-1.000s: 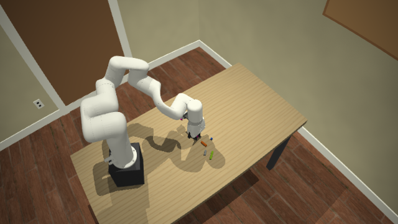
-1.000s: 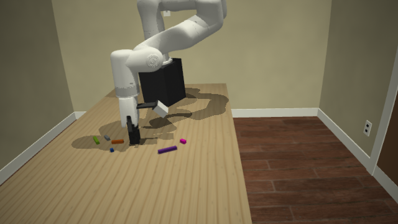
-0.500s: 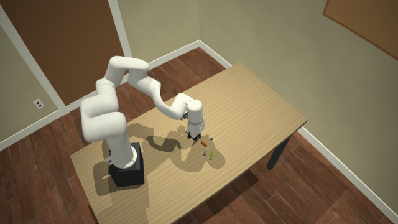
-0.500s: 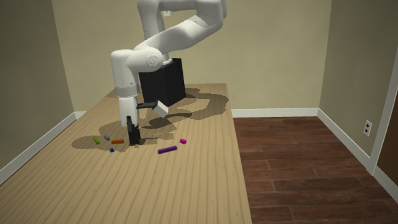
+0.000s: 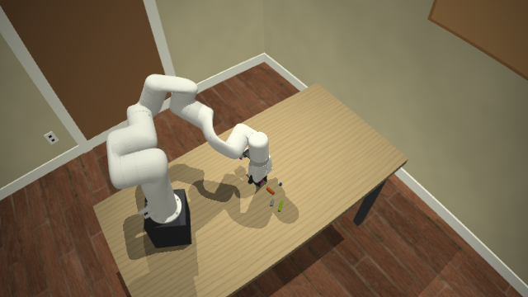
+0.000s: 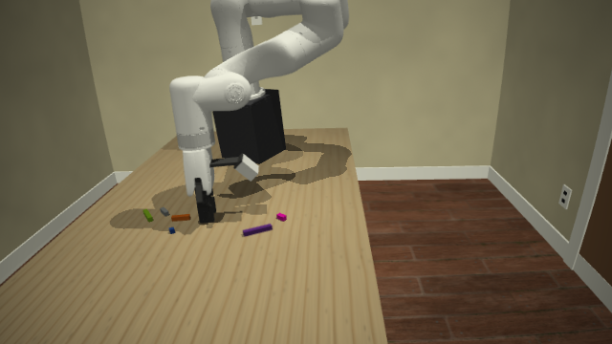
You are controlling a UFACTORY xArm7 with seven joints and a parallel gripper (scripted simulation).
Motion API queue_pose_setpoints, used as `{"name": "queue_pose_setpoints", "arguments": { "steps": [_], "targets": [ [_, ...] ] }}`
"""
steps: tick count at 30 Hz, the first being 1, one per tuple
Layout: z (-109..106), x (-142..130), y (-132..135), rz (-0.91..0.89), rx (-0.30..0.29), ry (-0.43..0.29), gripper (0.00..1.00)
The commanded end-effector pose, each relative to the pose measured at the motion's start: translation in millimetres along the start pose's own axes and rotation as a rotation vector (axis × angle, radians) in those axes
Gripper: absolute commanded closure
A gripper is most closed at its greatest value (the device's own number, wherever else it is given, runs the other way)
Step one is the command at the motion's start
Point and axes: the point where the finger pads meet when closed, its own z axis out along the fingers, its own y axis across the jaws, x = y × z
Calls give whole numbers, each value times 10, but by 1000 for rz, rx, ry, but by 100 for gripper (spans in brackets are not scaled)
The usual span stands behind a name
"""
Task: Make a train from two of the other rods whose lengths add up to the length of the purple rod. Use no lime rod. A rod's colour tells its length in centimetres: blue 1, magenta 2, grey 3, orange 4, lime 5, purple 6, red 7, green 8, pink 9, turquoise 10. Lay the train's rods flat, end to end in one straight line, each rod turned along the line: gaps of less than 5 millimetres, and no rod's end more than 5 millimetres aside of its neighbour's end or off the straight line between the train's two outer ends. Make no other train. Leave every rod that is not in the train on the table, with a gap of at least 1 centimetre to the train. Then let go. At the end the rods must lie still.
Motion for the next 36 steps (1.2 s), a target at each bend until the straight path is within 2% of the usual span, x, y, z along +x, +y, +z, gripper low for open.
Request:
{"name": "queue_pose_setpoints", "arguments": {
  "steps": [1,6,11,13,21,26,35,36],
  "targets": [
    [-13,-4,12,0,-3,-1,64],
    [-50,-4,12,0,-3,-1,64],
    [-224,-4,12,0,-3,-1,64],
    [-224,-4,12,0,-3,-1,64],
    [-653,-3,10,0,-3,-1,64],
    [-844,-3,10,0,-3,-1,64],
    [-913,-3,9,0,-3,-1,64],
    [-913,-3,9,0,-3,-1,0]
  ]
}}
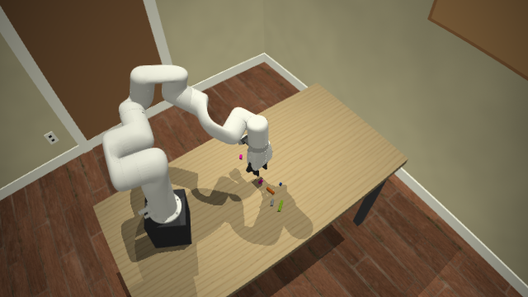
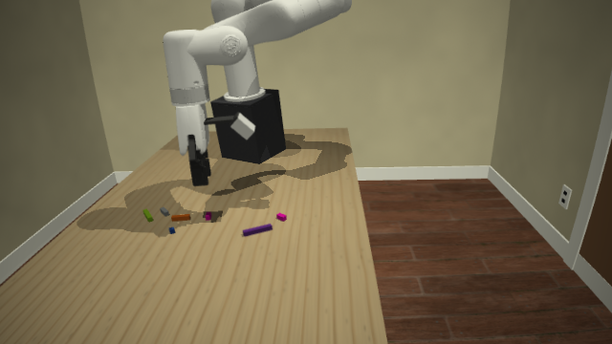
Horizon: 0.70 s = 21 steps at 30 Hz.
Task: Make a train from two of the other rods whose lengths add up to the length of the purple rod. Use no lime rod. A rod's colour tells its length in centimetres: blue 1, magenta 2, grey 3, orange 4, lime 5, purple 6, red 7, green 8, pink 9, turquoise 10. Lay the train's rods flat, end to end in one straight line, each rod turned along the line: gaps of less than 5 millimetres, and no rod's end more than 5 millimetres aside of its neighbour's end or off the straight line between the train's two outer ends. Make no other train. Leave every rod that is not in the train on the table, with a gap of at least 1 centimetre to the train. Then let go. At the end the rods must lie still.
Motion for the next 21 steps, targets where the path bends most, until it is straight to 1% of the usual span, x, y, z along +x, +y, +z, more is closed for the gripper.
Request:
{"name": "queue_pose_setpoints", "arguments": {
  "steps": [1,19,21],
  "targets": [
    [-25,-3,11,0,-3,-1,0],
    [-25,-3,11,0,-3,-1,0],
    [-7,-49,12,0,-3,-1,0]
  ]
}}
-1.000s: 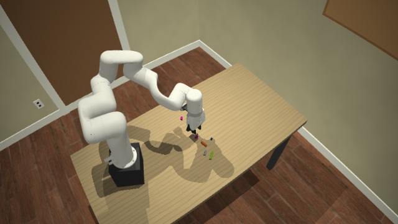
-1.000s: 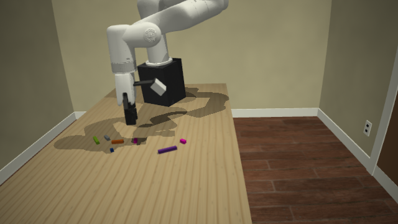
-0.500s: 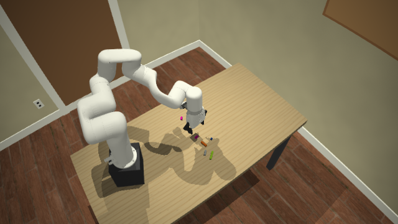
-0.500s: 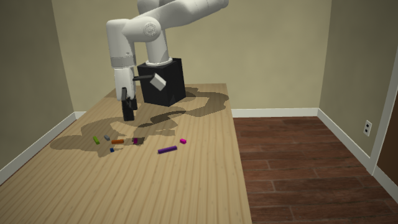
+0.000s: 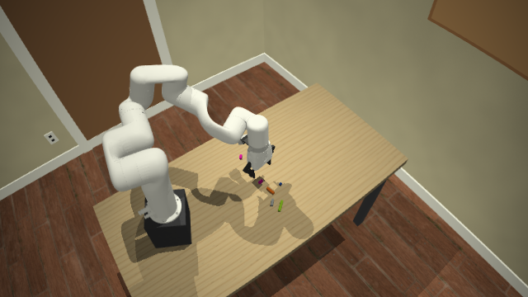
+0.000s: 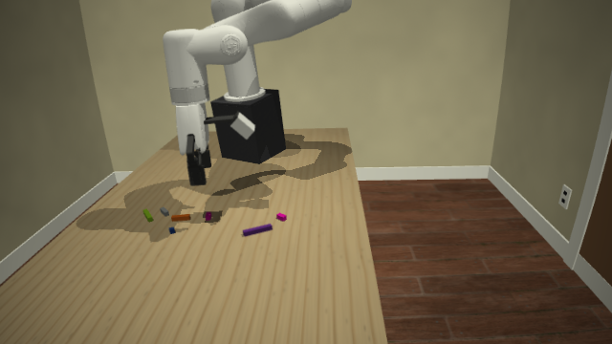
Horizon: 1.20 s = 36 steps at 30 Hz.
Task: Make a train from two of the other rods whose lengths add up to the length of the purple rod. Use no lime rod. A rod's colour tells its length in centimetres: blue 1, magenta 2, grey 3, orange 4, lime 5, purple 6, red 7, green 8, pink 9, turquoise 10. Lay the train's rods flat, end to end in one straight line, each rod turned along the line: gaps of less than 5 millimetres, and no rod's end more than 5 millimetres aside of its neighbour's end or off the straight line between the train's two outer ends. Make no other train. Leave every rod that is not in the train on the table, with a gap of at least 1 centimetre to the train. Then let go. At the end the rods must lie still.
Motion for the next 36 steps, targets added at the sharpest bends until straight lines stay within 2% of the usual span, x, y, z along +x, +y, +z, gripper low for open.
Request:
{"name": "queue_pose_setpoints", "arguments": {
  "steps": [1,5,10,11,36],
  "targets": [
    [36,-129,10,-1,-3,-1,0],
    [193,-524,-21,-8,-3,-1,0],
    [231,-618,-37,-10,-3,-1,0],
    [231,-618,-37,-10,-3,-1,76],
    [231,-618,-37,-10,-3,-1,76]
  ]
}}
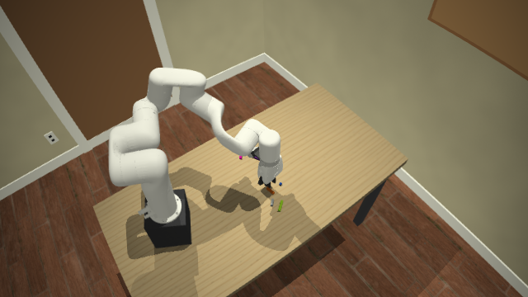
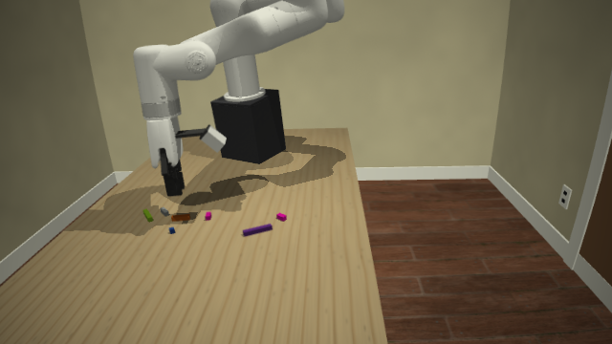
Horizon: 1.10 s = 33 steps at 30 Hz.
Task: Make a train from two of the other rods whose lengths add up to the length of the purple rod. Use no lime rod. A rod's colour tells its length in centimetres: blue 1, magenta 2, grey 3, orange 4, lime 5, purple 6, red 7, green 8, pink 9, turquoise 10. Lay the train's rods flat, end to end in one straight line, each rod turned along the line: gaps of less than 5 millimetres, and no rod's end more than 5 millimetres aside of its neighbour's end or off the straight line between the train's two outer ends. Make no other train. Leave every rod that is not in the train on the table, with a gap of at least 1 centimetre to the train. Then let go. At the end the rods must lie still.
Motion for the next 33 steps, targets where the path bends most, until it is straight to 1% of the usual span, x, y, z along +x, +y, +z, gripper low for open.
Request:
{"name": "queue_pose_setpoints", "arguments": {
  "steps": [1,22,33],
  "targets": [
    [-13,-5,10,0,-3,-1,76],
    [15,-5,11,0,-3,-1,76],
    [129,-6,12,0,-3,-1,76]
  ]
}}
